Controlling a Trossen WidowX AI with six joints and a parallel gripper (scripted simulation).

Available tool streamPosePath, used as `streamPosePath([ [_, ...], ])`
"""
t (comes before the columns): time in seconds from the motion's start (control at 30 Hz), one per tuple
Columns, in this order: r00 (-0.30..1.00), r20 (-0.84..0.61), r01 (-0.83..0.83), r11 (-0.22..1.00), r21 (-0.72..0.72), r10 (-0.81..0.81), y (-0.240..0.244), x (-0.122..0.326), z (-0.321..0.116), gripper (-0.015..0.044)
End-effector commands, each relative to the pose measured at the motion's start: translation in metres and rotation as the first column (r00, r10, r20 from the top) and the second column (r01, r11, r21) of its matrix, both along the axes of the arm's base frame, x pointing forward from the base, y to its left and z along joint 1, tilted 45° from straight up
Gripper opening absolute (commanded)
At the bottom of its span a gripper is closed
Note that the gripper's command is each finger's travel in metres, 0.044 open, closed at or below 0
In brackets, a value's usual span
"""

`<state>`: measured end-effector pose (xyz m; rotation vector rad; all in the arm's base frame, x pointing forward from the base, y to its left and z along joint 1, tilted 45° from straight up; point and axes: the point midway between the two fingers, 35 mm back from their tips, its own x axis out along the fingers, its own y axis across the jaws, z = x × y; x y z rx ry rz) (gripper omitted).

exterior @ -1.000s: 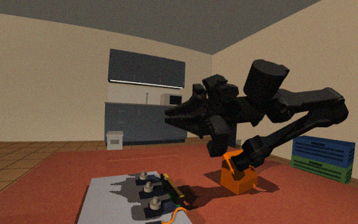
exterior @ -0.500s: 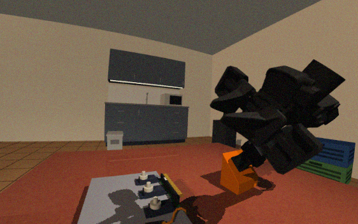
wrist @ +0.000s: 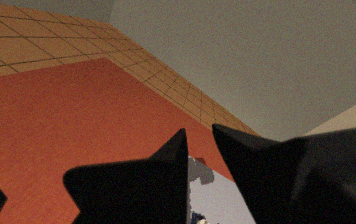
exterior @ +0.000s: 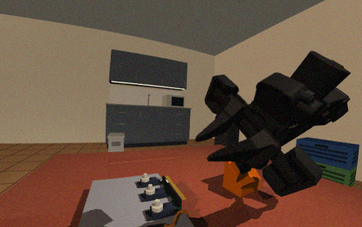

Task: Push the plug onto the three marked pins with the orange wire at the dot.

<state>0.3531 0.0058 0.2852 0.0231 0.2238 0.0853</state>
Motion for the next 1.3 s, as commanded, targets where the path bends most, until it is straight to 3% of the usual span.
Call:
streamPosePath([
  [0.0,0.99,-0.13,-0.044,0.999,0.02,0.047,0.003,0.014,-0.02,0.0115],
  [0.67,0.734,-0.626,-0.094,0.952,0.29,0.263,0.009,0.043,-0.116,0.0115],
  [1.27,0.361,-0.784,0.123,0.808,0.577,0.505,0.013,0.042,-0.178,0.0115],
])
